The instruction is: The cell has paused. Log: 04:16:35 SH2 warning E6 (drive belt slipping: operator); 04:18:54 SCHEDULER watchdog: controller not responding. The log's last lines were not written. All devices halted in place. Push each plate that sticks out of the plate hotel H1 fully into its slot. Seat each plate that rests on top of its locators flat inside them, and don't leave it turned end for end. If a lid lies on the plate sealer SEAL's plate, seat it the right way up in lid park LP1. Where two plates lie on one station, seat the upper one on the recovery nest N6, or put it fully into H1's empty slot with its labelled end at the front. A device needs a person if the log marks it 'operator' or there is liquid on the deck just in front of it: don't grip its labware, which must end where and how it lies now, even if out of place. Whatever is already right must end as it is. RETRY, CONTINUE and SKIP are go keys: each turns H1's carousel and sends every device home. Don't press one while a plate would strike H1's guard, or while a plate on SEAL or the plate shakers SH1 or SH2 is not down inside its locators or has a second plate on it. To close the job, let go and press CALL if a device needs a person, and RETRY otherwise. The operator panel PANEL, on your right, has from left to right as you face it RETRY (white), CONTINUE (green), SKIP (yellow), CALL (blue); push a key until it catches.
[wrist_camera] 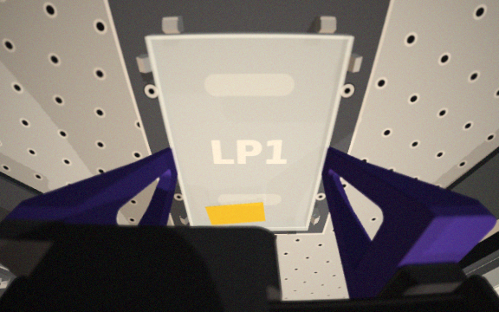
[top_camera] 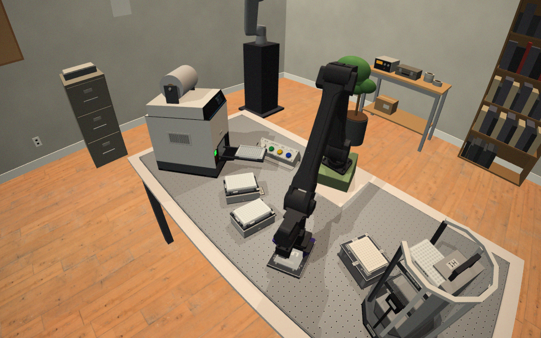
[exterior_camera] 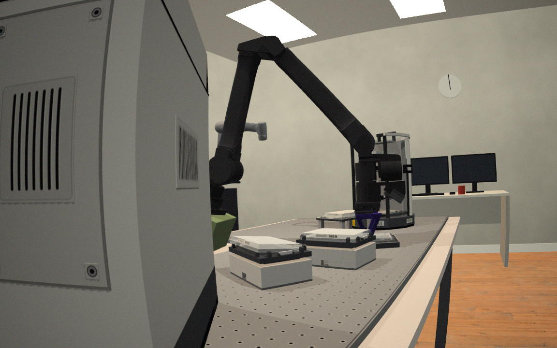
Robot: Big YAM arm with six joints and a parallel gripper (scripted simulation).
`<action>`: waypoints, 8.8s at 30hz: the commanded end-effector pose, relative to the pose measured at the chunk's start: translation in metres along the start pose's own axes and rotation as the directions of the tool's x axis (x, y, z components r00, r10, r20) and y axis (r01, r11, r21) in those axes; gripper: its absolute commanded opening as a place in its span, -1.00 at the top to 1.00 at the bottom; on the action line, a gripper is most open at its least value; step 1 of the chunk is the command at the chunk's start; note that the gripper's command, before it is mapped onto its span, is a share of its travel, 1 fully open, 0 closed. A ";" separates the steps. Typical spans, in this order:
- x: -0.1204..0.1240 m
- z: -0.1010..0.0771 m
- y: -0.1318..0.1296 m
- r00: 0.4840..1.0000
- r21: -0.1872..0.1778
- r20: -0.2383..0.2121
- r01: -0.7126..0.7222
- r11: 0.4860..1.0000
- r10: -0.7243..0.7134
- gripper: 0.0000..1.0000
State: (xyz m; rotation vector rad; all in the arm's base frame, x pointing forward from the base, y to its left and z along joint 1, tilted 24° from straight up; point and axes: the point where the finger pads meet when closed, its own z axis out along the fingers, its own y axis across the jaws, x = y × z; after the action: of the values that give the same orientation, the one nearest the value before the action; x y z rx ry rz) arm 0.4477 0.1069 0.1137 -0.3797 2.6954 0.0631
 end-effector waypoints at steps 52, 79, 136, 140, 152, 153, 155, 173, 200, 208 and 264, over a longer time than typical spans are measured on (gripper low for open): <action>-0.022 -0.071 0.004 0.998 0.000 0.058 0.001 1.000 -0.001 -1.00; -0.011 -0.056 0.001 1.000 0.001 0.027 0.000 1.000 0.000 -1.00; -0.022 -0.170 -0.005 0.998 0.007 0.065 0.001 1.000 -0.001 -1.00; -0.021 -0.181 -0.005 0.998 0.007 0.066 0.001 1.000 -0.001 -1.00; -0.020 -0.201 -0.005 0.999 0.006 0.050 0.000 1.000 -0.001 -1.00; -0.020 -0.211 -0.005 0.998 0.007 0.067 0.001 1.000 -0.001 -1.00; -0.019 -0.217 -0.005 0.998 0.007 0.068 0.001 1.000 -0.001 -1.00; -0.018 -0.245 -0.004 0.999 0.005 0.050 0.001 1.000 -0.001 -1.00; 0.043 -0.225 -0.067 0.904 0.002 0.000 -0.427 0.904 0.427 -1.00; 0.057 -0.223 -0.090 0.904 0.002 -0.007 -0.428 0.904 0.428 -1.00; 0.174 -0.219 -0.204 0.663 -0.001 -0.018 -0.748 0.664 0.748 -1.00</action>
State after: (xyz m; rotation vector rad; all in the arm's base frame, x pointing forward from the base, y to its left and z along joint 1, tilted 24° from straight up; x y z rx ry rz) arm 0.2730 -0.1492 0.2553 0.7920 2.6357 0.3002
